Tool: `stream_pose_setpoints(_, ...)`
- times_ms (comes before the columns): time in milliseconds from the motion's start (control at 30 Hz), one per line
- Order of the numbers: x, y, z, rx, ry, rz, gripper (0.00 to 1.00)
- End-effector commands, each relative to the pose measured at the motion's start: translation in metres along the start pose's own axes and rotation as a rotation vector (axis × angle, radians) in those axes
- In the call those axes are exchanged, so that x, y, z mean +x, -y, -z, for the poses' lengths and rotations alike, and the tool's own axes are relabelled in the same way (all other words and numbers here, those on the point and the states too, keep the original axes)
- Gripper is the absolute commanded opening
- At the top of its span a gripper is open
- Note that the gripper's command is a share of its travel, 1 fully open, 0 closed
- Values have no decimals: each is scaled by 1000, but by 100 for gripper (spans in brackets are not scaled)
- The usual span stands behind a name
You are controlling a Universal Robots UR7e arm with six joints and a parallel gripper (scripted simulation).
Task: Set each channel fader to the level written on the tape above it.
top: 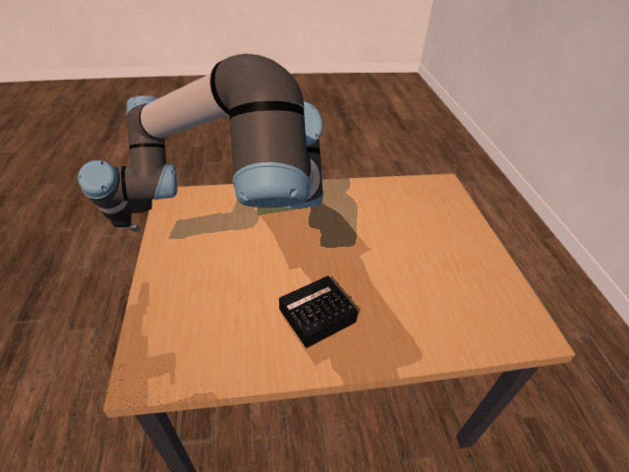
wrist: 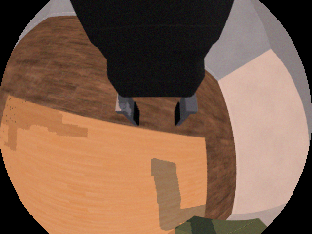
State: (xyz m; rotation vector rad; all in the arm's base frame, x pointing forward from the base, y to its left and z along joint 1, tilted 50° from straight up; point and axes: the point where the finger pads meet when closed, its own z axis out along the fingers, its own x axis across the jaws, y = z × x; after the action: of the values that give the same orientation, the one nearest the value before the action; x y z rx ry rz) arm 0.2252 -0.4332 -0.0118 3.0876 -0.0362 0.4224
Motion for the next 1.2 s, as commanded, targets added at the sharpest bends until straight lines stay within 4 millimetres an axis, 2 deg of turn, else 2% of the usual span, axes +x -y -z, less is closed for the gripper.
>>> stream_pose_setpoints(0,0,0,0,-1,0,0,100)
stream_pose_setpoints(733,1,0,1,-2,-1,4,100)
stream_pose_setpoints(1167,25,14,20,-17,-26,78,100)
